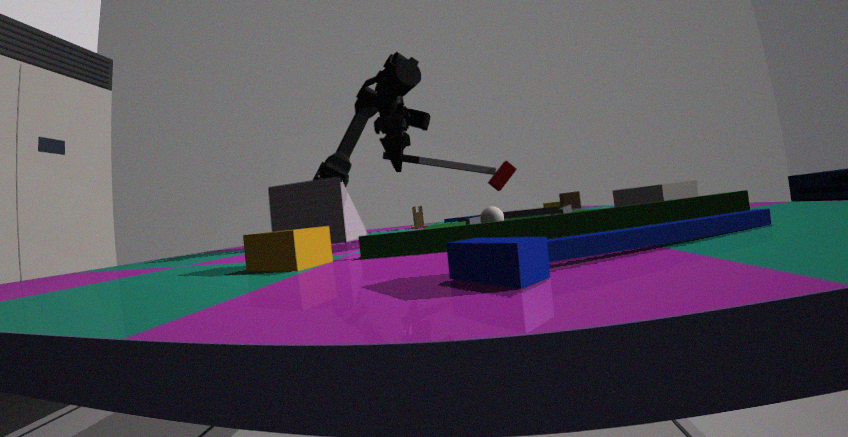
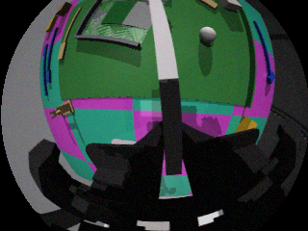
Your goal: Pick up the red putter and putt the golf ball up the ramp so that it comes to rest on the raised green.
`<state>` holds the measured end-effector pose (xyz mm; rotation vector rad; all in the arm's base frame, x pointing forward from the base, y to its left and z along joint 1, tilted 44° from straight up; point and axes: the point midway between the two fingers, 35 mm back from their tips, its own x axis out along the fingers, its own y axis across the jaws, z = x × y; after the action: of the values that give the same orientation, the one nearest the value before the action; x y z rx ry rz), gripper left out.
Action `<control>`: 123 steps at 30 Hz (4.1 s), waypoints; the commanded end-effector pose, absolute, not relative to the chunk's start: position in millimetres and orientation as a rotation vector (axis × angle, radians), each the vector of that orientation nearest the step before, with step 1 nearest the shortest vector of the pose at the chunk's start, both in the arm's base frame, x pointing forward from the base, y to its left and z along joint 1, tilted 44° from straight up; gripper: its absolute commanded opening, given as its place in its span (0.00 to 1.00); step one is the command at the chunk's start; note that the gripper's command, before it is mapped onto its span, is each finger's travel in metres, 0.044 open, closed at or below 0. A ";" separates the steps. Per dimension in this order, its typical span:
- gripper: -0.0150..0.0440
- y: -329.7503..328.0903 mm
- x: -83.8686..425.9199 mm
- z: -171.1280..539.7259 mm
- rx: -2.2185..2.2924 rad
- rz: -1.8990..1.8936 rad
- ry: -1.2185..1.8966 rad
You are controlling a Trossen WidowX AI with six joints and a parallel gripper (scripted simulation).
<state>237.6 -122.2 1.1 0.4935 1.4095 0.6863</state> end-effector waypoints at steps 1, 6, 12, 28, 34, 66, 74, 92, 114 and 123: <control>0.25 -149.3 223.7 -20.2 0.648 0.522 1.490; 0.25 -171.3 202.4 -44.5 0.822 0.352 1.571; 0.25 -177.1 195.4 -51.8 0.874 0.301 1.593; 0.25 -149.6 196.4 -81.0 0.874 0.302 1.592; 0.25 -147.0 196.6 -83.9 0.874 0.302 1.592; 0.25 -136.7 194.8 -106.2 0.865 0.305 1.596; 0.25 -149.7 186.1 -122.1 0.873 0.301 1.592; 0.25 -105.8 218.3 -76.0 0.874 0.295 1.593; 0.25 -87.3 236.5 -0.6 0.879 0.307 1.592; 0.25 -89.4 233.9 3.2 0.891 0.306 1.599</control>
<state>234.1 -90.3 4.1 0.8889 1.5980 0.3061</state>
